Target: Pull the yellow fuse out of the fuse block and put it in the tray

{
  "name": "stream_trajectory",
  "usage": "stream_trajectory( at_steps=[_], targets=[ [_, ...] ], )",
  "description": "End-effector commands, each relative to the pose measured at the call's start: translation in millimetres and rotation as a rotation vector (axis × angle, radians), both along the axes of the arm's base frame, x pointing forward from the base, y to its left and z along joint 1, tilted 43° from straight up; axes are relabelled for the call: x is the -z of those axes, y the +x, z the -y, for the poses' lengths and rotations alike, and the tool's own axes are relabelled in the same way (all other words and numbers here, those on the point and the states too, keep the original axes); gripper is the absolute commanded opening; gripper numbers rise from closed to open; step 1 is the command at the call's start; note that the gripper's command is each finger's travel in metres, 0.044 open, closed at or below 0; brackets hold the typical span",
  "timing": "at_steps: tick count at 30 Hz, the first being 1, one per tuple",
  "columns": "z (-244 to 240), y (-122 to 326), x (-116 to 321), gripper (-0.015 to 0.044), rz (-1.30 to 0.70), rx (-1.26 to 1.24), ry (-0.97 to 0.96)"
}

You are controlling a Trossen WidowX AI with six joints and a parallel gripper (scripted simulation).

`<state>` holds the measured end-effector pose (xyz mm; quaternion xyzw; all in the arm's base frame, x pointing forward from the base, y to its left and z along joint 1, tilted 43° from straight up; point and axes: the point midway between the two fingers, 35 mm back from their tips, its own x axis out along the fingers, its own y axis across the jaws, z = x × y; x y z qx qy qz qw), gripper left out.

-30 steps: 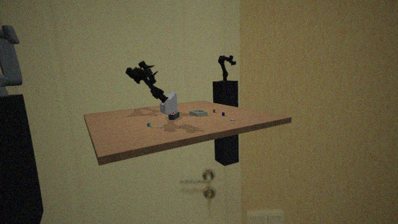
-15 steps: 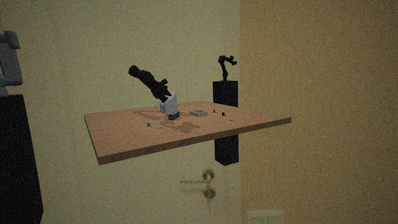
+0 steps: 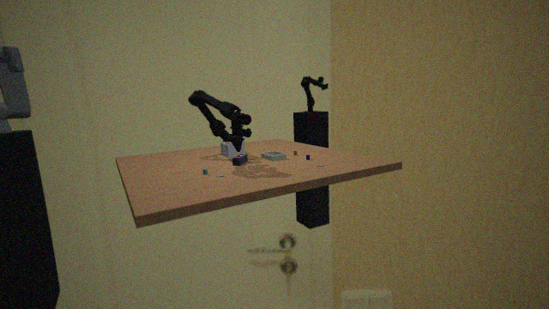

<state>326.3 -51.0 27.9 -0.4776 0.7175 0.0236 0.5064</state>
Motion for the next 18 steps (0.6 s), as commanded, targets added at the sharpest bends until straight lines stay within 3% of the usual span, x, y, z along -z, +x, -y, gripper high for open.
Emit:
stream_trajectory(
  at_steps=[1, 18],
  targets=[
    [2.9, 4.9, -5.5, 0.0062, 0.027, 0.014, -0.028],
    [10.9, 2.6, 3.6, 0.0062, 0.027, 0.014, -0.028]
  ],
)
